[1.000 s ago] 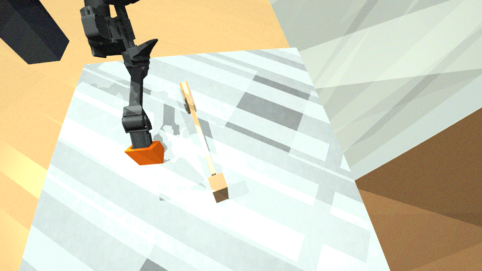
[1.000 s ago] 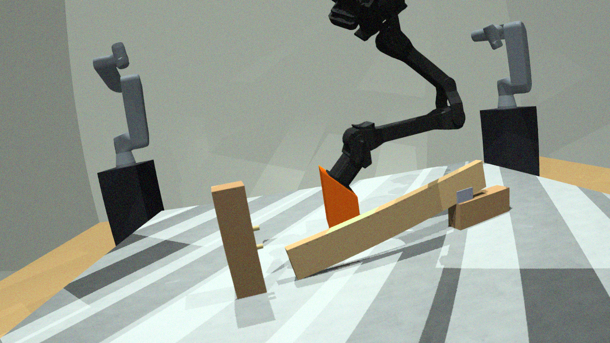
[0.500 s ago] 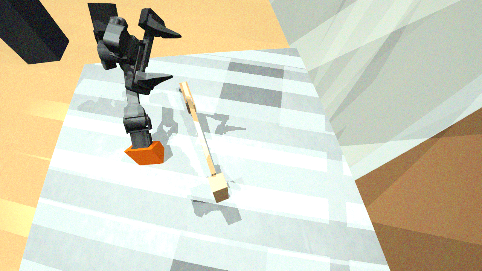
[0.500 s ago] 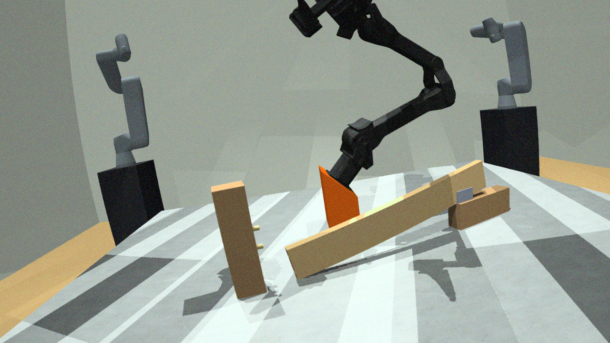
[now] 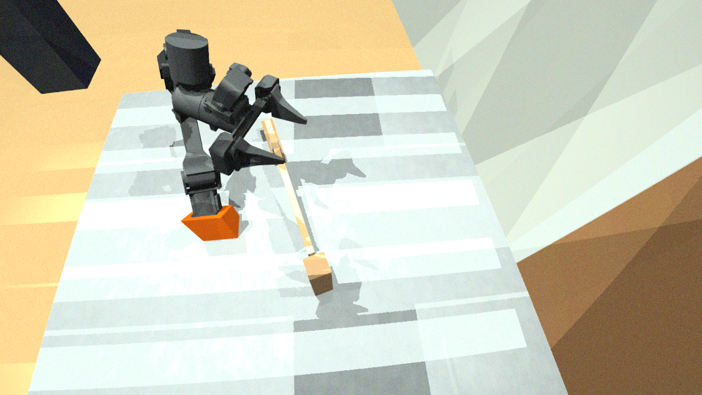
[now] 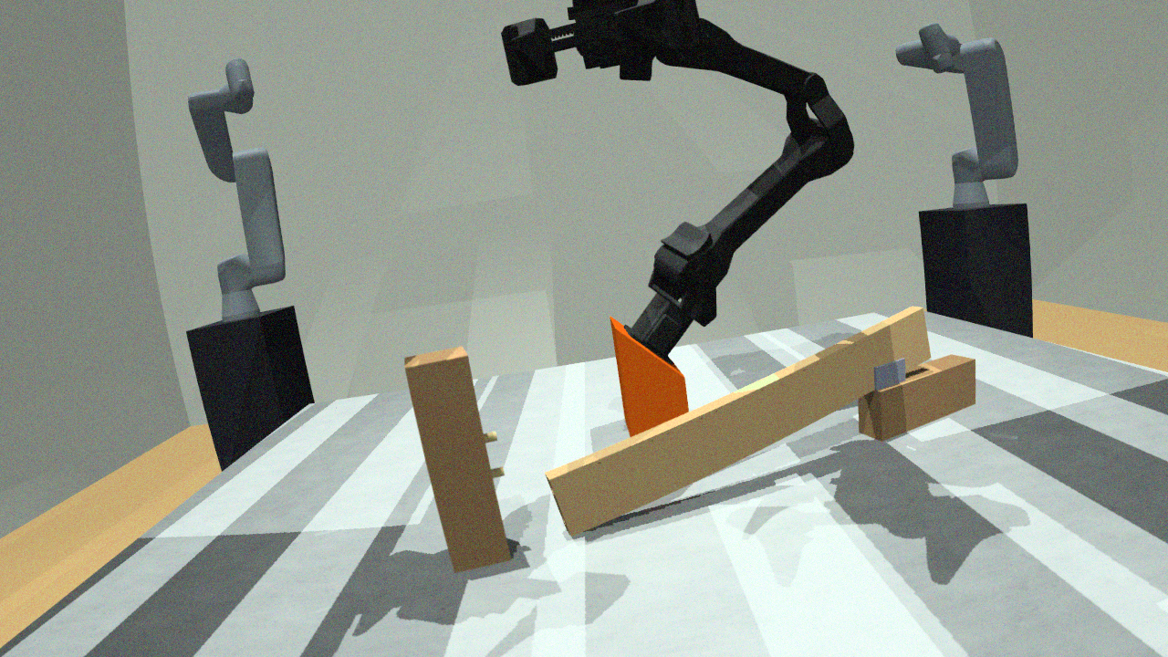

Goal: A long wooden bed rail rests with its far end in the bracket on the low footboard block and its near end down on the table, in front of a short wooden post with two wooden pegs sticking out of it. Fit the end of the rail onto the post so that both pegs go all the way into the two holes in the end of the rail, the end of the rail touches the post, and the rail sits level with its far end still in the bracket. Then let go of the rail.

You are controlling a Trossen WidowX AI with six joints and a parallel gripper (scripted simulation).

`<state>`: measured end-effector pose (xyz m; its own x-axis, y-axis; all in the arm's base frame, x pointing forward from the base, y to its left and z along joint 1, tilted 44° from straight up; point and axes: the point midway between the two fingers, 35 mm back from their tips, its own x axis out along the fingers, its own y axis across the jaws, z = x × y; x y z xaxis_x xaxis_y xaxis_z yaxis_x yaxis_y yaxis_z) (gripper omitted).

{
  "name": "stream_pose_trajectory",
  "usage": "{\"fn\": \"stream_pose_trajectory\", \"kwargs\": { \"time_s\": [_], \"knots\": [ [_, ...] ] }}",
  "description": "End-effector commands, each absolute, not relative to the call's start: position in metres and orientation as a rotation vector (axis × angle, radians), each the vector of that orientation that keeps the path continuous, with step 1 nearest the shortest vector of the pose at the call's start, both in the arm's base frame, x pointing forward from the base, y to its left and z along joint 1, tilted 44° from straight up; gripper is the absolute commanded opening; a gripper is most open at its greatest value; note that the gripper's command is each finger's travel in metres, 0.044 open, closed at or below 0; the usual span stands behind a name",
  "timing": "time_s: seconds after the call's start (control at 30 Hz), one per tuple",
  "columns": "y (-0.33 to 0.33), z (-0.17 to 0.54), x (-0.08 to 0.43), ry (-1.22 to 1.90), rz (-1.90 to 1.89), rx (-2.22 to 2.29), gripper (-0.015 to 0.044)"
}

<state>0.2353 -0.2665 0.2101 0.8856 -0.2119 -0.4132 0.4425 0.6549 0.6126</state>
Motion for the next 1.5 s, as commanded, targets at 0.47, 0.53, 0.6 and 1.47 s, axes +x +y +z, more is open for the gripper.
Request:
{"fn": "stream_pose_trajectory", "kwargs": {
  "time_s": [0.47,0.53,0.6,1.47],
  "knots": [
    [-0.187,0.073,0.282,0.817,0.360,-0.102,0.0440],
    [-0.178,0.063,0.283,0.827,0.444,-0.171,0.0440],
    [-0.169,0.054,0.283,0.831,0.530,-0.238,0.0440],
    [-0.071,-0.024,0.252,0.452,1.522,-0.834,0.0440]
  ]
}}
